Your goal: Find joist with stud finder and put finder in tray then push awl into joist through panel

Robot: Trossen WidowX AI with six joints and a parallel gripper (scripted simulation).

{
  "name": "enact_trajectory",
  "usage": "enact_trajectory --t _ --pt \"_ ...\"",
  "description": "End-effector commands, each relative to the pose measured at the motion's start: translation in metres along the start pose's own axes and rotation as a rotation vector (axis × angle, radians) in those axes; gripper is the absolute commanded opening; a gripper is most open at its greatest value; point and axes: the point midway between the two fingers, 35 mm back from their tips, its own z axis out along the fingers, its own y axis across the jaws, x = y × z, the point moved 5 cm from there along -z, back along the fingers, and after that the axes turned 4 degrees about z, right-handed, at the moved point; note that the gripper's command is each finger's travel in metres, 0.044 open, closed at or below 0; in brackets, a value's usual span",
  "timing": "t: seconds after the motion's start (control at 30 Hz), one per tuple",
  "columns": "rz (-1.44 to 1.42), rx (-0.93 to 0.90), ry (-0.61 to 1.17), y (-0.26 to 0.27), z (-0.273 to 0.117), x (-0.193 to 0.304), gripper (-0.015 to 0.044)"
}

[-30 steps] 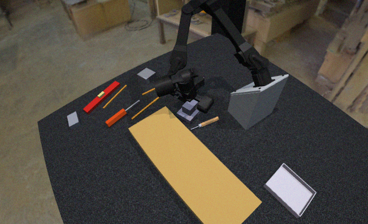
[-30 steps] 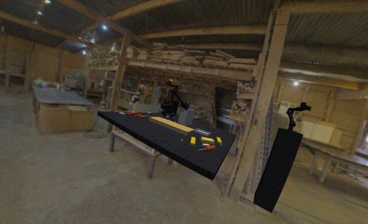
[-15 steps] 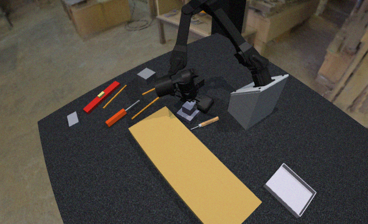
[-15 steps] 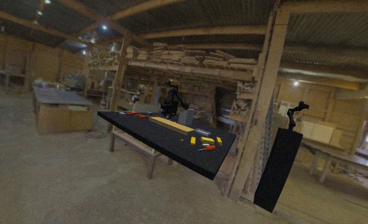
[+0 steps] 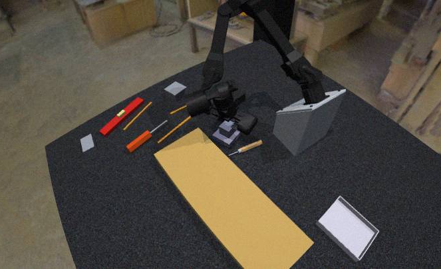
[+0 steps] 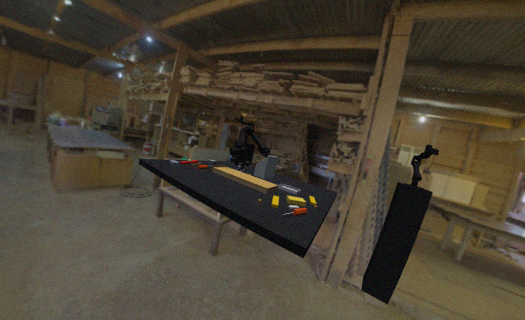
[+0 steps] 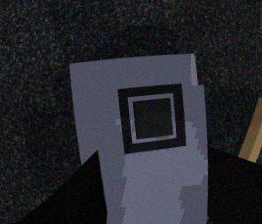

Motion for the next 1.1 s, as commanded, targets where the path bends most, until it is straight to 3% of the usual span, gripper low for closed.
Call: enact_trajectory --t 0.0,0.47,0.7,1.07 --pt "0.010 -0.002 0.014 0.002 -0.020 -0.001 0.0000" --pt "0.010 -0.006 0.010 0.003 -0.090 -0.026 0.0000" --pt "-0.039 -0.005 0.018 0.003 -0.091 -0.024 0.0000" --pt "-0.358 -0.011 0.076 0.006 -0.095 -0.009 0.0000"
